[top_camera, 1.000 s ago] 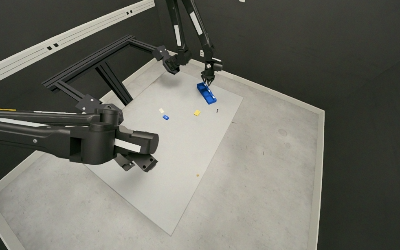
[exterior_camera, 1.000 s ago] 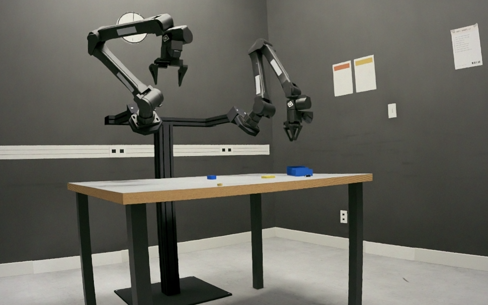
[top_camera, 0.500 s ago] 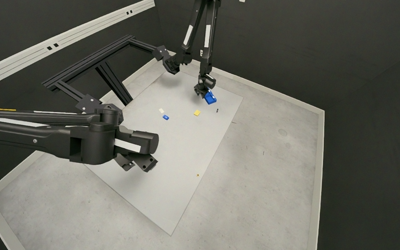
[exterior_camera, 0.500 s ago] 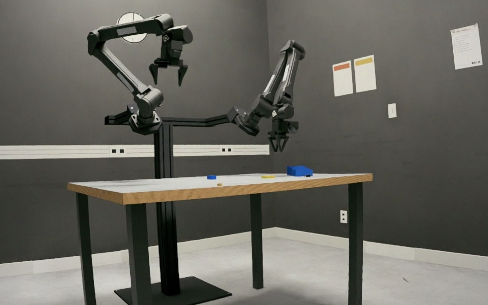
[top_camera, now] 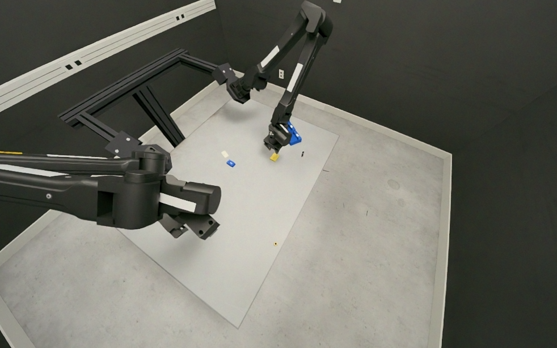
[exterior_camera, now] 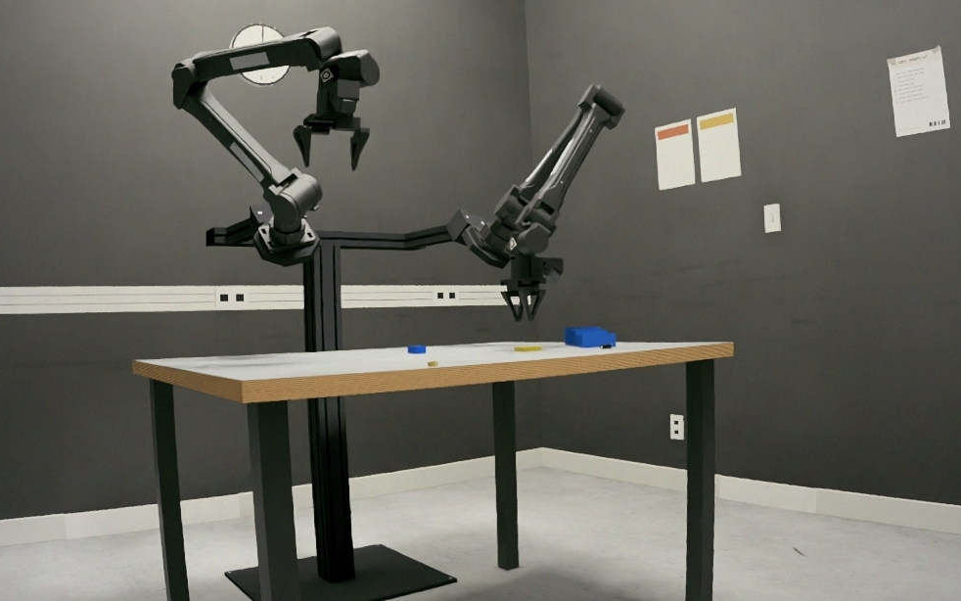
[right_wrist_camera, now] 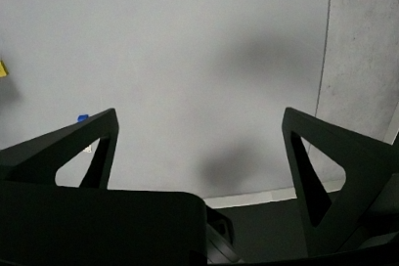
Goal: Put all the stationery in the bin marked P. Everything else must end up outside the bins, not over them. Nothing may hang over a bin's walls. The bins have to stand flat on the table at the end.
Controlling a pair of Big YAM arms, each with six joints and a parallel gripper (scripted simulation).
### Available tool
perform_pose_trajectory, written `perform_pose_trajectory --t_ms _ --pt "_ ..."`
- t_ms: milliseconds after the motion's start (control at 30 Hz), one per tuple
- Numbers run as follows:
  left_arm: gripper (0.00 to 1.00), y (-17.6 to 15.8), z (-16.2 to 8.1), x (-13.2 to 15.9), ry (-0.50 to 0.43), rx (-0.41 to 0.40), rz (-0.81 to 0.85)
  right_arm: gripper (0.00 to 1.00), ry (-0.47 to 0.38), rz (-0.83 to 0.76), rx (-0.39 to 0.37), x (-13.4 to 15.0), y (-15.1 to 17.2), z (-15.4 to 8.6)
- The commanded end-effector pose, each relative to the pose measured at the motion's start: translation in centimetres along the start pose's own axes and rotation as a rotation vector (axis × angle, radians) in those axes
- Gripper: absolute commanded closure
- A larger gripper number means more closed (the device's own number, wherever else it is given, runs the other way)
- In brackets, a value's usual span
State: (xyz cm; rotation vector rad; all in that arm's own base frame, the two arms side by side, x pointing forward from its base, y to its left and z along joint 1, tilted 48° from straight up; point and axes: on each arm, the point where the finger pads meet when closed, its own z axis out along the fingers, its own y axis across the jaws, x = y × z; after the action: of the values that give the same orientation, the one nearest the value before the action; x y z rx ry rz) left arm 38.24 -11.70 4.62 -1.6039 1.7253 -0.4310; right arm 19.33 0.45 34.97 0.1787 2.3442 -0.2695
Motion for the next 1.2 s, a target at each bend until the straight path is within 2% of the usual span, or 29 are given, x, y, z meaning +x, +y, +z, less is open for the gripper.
perform_pose_trajectory --t_ms 0,33,300,1167 --pt "0.47 -0.7 0.4 -0.6 -0.015 0.014 -0.059 0.00 -0.032 0.026 -0.014 -1.2 -0.6 -1.4" --pt "0.47 -0.7 -0.2 -1.1 -0.010 0.025 -0.067 0.00 -0.032 0.026 -0.014 -1.2 -0.6 -1.4" --pt "0.47 -0.8 -0.3 -1.5 -0.010 0.011 -0.040 0.00 -0.032 0.026 -0.014 -1.2 -0.6 -1.4" --pt "0.47 -0.6 -0.4 -0.7 -0.003 0.013 -0.036 0.00 -0.032 0.026 -0.014 -1.2 -0.6 -1.4"
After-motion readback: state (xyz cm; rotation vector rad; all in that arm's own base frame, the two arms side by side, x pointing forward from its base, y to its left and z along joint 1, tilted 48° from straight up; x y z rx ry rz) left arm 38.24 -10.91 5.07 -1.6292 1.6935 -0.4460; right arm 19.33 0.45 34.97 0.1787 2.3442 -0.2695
